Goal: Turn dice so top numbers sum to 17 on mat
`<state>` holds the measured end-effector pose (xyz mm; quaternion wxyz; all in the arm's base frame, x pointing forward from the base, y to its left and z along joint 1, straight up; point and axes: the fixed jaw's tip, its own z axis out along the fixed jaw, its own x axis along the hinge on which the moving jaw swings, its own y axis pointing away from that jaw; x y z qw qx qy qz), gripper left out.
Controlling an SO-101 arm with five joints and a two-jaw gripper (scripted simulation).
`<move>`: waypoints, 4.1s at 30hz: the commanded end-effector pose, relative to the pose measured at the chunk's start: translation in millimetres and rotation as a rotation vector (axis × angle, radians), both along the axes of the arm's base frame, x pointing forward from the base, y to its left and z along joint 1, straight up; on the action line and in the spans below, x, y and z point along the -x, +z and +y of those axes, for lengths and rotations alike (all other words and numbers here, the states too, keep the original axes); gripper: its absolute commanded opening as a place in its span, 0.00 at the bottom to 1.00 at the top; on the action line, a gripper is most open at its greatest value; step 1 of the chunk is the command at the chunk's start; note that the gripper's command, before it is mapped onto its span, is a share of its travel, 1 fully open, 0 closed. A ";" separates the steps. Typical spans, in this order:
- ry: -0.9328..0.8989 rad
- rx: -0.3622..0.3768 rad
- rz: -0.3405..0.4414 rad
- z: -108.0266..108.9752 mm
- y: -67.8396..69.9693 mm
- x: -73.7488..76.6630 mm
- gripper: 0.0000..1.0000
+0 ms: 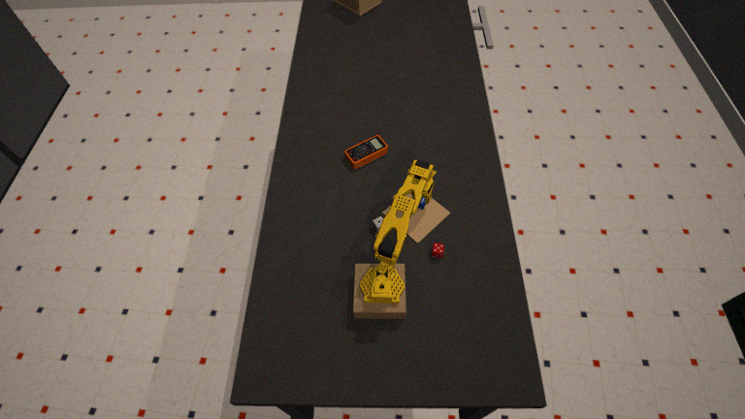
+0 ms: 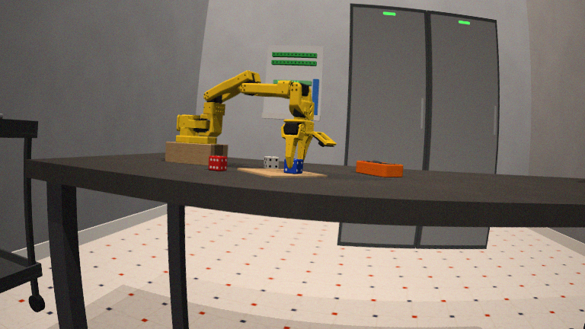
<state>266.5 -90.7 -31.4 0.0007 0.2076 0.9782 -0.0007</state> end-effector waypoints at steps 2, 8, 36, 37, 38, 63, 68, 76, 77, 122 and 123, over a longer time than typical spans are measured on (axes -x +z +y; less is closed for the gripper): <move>-0.002 -0.005 0.010 -1.5 -4.4 2.4 0.18; -0.002 -0.005 0.010 -1.5 -4.4 2.4 0.22; -0.002 -0.004 0.008 -1.6 -2.3 2.1 0.36; -0.003 -0.004 0.007 -1.6 -0.9 1.9 0.36; -0.003 -0.003 0.006 -1.7 0.8 1.7 0.36; -0.010 0.044 -0.119 -6.4 56.7 -10.6 0.36; -0.010 0.044 -0.119 -6.4 56.7 -10.6 0.36; -0.010 0.044 -0.119 -6.4 56.7 -10.6 0.36; -0.010 0.044 -0.119 -6.4 56.7 -10.6 0.36; -0.034 0.213 -0.576 -13.2 193.1 -19.9 0.35; -0.047 0.210 -0.570 -14.5 192.4 -18.5 0.35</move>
